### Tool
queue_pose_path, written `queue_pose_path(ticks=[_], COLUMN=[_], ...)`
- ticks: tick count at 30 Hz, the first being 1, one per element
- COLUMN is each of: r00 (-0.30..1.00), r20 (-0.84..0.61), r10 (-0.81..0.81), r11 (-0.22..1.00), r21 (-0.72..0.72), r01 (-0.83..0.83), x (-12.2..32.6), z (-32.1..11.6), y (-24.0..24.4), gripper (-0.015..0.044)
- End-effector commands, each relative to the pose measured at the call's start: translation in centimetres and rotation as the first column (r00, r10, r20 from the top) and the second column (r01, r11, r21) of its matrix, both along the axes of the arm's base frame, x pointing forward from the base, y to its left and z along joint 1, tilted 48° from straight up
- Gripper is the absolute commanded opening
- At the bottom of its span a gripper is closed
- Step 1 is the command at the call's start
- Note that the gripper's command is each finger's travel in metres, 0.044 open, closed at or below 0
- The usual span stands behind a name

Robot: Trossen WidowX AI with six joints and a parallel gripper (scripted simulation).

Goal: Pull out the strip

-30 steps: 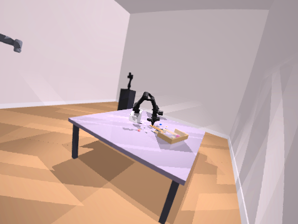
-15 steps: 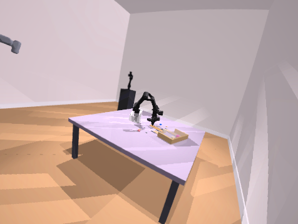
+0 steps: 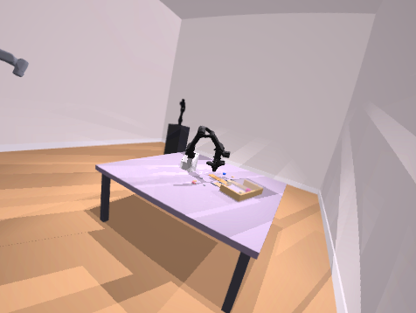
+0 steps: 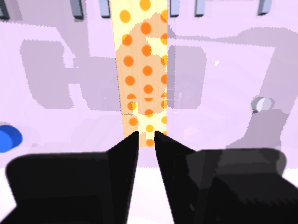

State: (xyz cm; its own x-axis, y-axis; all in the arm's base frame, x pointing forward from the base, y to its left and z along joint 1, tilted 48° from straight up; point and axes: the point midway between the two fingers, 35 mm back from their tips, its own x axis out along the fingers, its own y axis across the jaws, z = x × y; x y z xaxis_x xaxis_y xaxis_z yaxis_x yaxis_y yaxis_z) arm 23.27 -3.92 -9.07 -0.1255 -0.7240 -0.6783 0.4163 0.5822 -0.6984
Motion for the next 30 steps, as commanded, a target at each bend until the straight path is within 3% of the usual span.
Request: queue_pose_path(ticks=[1, 12, 30], r00=[0.998, 0.998, 0.998], r20=[0.043, 0.045, 0.048], r10=[-0.034, -0.034, -0.034], r11=[0.999, 0.999, 0.999], r21=[-0.007, -0.008, -0.009], r01=[0.035, 0.035, 0.035], x=[1.6, 5.3, 11.5], z=[0.4, 1.4, 3.1], y=[-0.4, -1.2, -2.5], gripper=[0.0157, 0.0440, 0.0440])
